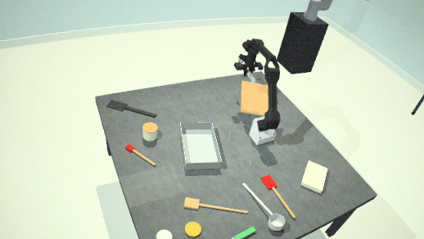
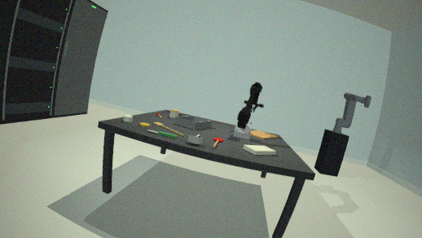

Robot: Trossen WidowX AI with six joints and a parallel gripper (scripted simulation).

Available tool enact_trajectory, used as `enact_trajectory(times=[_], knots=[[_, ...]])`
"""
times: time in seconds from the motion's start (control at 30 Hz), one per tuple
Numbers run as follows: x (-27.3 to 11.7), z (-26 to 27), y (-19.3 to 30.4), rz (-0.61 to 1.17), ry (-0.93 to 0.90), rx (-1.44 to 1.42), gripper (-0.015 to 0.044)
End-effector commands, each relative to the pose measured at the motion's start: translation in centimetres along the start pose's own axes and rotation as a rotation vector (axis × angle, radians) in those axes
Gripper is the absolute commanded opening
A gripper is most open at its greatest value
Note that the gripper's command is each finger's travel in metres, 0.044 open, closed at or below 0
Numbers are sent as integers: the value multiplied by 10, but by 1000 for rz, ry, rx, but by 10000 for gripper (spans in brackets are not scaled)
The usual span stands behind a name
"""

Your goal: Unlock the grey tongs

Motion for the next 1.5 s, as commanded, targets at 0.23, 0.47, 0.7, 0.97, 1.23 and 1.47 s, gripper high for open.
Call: enact_trajectory(times=[0.23,0.47,0.7,0.97,1.23,1.47], knots=[[7,-81,24,16,13,208,-150],[18,-127,44,38,17,329,-150],[26,-155,59,55,20,406,-150],[28,-155,59,27,25,405,-150],[34,-153,58,-62,45,400,-150],[39,-152,59,-140,64,397,-150]])
Point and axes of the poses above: the point midway between the two fingers, 35 mm back from their tips, its own x axis out along the fingers, its own z axis across the jaws, y = z × x, the point moved 9 cm from there along -x, back along the fingers, and after that the axes turned 11 degrees about -x, right-handed, at the moved point
